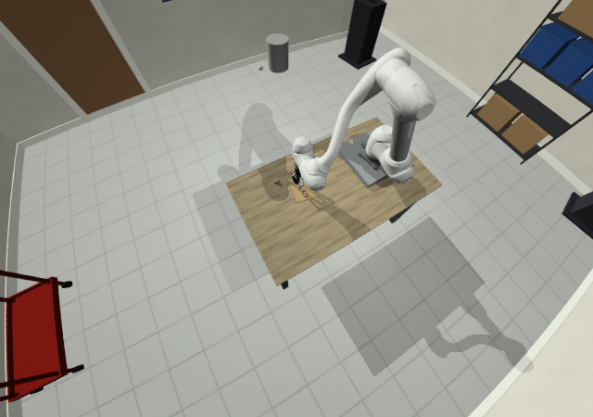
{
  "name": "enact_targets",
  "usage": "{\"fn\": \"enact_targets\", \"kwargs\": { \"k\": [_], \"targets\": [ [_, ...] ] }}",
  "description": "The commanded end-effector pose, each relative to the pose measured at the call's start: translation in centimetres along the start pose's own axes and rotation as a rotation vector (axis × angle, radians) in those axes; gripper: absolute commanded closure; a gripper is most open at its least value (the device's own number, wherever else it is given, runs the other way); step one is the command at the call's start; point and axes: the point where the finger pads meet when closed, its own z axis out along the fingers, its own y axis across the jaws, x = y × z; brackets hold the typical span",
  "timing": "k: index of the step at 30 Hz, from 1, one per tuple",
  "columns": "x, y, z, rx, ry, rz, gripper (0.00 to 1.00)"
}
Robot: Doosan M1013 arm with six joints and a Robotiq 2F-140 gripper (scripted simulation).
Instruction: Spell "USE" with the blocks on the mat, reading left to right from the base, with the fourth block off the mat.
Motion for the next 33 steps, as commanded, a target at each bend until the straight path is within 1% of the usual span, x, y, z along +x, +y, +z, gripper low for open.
{"fn": "enact_targets", "kwargs": {
  "k": [1,2,6,7,22,27,33],
  "targets": [
    [-0.2,0.2,0.2,0.000,0.001,-0.001,0.80],
    [-0.2,0.2,0.2,0.000,0.001,-0.001,0.78],
    [-0.2,0.2,0.2,0.000,0.001,-0.001,0.78],
    [-0.2,0.2,0.2,0.000,0.001,-0.001,0.75],
    [-0.2,0.2,0.0,0.000,0.001,-0.001,0.75],
    [-0.2,0.2,-1.5,0.000,0.001,-0.001,0.75],
    [-0.2,0.2,-4.6,0.000,0.001,-0.001,0.75]
  ]
}}
